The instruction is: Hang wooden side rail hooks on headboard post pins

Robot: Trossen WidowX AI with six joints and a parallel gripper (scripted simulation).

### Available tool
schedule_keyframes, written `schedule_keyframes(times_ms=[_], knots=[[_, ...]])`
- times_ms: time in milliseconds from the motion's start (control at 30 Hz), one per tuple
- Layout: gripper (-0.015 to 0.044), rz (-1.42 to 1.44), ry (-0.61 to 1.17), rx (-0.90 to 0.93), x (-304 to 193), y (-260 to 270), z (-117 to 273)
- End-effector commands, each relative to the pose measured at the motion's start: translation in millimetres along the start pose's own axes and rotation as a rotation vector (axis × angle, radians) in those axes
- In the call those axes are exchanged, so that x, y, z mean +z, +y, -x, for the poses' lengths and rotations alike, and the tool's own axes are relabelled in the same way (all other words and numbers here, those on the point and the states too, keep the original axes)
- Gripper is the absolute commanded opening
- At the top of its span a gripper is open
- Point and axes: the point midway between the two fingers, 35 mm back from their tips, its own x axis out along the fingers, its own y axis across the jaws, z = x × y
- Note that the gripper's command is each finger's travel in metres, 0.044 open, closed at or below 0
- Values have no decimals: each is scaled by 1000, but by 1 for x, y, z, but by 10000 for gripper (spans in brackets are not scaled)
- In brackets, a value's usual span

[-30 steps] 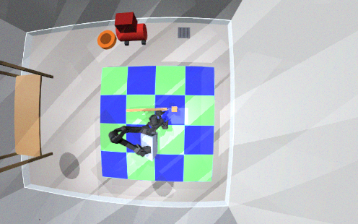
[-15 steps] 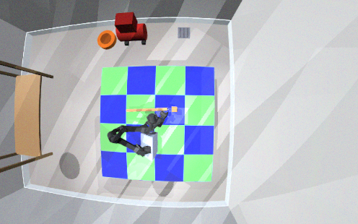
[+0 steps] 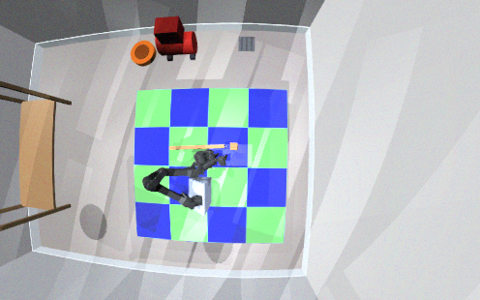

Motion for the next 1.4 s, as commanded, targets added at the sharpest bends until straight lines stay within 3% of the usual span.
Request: schedule_keyframes(times_ms=[0,467,1233,1367], knots=[[440,-208,-4,-28,1,0,1],[440,-955,-62,-94,5,6,5],[440,-965,-63,-95,5,6,5],[440,-826,-8,-83,7,7,-1]])
